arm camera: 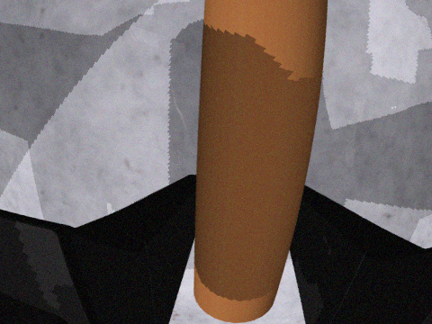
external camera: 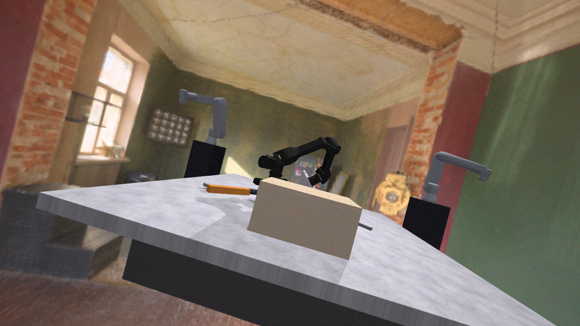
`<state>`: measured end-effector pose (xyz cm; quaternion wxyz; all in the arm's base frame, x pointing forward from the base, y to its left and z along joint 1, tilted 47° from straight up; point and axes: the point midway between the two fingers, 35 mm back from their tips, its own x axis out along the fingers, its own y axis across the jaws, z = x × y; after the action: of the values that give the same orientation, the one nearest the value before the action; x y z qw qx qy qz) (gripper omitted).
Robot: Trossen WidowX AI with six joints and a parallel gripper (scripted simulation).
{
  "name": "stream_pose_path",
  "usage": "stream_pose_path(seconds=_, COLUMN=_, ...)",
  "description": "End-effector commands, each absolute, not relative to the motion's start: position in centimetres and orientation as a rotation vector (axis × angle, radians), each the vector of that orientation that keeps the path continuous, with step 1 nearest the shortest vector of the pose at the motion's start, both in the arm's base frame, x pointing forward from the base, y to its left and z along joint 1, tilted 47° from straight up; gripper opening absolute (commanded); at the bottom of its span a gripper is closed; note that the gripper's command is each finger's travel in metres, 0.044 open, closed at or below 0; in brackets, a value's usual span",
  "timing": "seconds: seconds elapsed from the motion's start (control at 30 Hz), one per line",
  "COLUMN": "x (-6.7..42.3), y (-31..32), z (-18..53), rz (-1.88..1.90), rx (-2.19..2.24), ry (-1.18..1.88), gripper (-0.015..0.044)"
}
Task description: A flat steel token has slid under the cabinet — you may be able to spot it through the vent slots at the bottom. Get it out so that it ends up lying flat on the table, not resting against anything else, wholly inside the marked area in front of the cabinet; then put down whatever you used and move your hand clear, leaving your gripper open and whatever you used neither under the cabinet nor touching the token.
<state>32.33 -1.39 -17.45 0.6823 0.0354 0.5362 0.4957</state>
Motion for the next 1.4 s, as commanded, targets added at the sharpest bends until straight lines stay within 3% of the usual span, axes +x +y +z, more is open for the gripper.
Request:
stream_pose_path(seconds=0.0, x=31.3, y=-1.9, z=-18.1, rz=1.11, rx=0.092, ry=1.206, gripper=0.0)
stream_pose_path(seconds=1.37, x=27.1, y=-5.2, z=-20.5, rz=1.108, rx=0.087, ry=1.209, gripper=0.0)
